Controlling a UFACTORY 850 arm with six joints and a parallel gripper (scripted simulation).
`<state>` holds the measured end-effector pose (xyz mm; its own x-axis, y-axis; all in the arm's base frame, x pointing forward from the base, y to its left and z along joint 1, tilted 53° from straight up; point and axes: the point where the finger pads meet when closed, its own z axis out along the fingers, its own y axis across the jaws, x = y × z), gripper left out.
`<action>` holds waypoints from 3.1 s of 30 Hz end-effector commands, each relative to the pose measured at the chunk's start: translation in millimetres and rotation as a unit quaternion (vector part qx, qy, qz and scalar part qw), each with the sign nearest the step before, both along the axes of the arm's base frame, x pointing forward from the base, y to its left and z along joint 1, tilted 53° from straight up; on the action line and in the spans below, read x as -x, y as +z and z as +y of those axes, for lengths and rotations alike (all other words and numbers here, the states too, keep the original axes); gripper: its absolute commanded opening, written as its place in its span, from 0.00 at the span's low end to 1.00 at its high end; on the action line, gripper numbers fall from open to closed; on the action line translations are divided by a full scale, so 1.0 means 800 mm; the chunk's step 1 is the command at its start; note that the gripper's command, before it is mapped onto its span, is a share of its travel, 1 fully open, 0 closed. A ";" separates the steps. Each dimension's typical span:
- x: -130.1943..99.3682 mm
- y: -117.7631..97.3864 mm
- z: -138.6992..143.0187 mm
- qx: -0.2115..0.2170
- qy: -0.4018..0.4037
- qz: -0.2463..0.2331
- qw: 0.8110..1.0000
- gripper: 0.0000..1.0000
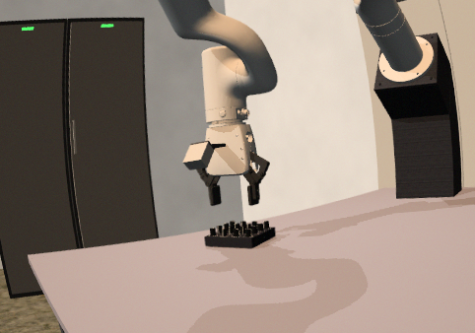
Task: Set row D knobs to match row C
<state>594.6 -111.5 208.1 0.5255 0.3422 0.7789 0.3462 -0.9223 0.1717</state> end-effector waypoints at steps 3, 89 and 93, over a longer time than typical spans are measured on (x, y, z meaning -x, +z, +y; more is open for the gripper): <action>0.000 0.000 0.000 0.000 0.000 0.000 1.000 1.00; 0.031 -0.052 -0.025 -0.001 0.000 -0.001 1.000 1.00; 0.031 -0.052 -0.025 -0.001 0.000 -0.001 1.000 1.00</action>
<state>569.8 -131.6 166.3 0.5241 0.3405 0.7806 0.3471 -0.9224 0.1694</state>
